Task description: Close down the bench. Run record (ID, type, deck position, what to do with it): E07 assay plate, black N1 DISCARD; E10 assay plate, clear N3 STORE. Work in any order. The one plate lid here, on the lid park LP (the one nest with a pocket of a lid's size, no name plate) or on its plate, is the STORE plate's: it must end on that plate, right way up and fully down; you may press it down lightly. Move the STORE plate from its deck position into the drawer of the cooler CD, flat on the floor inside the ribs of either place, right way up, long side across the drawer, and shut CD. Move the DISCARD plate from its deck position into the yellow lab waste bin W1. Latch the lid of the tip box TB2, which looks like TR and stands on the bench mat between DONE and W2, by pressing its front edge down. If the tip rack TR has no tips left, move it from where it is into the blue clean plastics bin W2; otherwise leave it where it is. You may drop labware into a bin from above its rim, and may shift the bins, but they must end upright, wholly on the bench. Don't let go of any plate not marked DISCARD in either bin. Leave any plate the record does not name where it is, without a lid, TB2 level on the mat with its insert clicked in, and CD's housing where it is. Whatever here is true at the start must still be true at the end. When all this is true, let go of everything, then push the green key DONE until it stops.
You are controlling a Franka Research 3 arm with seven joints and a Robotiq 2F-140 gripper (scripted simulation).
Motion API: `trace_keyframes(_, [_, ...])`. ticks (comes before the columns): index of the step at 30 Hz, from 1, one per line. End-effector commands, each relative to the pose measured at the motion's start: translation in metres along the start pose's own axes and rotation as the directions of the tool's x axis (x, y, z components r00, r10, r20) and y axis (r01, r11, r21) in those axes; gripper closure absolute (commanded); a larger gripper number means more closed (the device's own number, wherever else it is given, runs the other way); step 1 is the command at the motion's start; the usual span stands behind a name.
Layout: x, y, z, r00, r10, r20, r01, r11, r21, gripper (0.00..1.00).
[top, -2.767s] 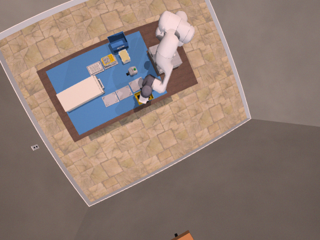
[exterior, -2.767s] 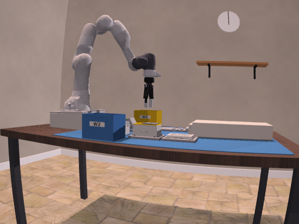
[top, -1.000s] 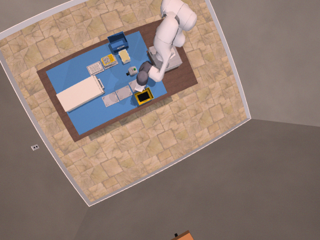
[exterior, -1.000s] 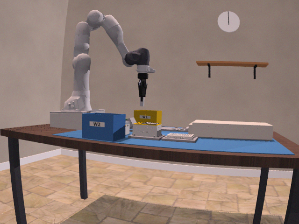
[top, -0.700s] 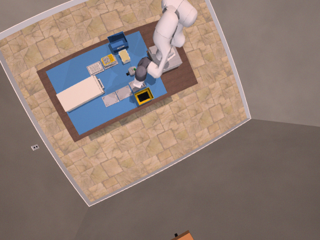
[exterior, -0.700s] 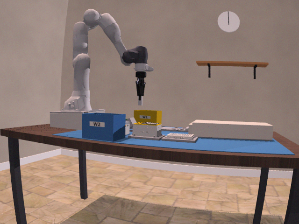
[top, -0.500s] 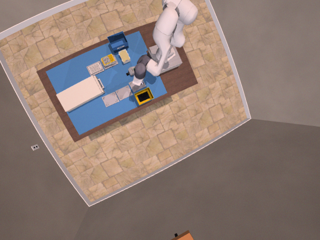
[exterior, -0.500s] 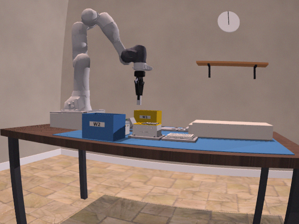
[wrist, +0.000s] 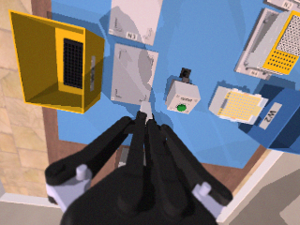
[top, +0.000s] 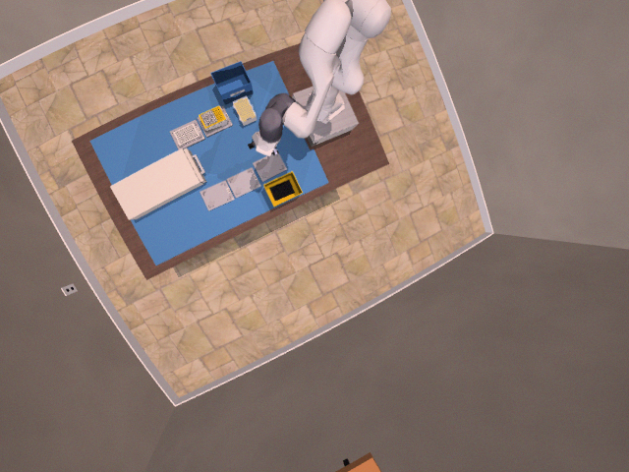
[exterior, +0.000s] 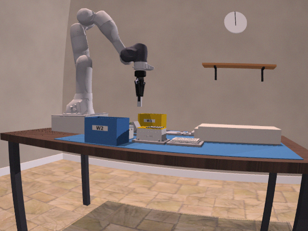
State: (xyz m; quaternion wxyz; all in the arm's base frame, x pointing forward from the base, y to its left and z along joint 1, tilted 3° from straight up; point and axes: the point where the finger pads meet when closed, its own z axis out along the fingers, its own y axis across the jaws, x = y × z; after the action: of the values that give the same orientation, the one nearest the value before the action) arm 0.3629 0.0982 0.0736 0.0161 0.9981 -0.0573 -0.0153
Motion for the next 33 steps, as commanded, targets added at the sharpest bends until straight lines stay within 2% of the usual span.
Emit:
trace_keyframes(1, [-0.003, 0.015, -0.001, 1.0, -0.028, 0.006, 0.028, 1.0, -0.006, 1.0])
trace_keyframes(28, [-0.012, 0.113, -0.02, 1.0, -0.028, 0.006, 0.028, 1.0, -0.006, 1.0])
trace_keyframes(33, [-0.012, 0.113, -0.02, 1.0, -0.028, 0.006, 0.028, 1.0, -0.006, 1.0])
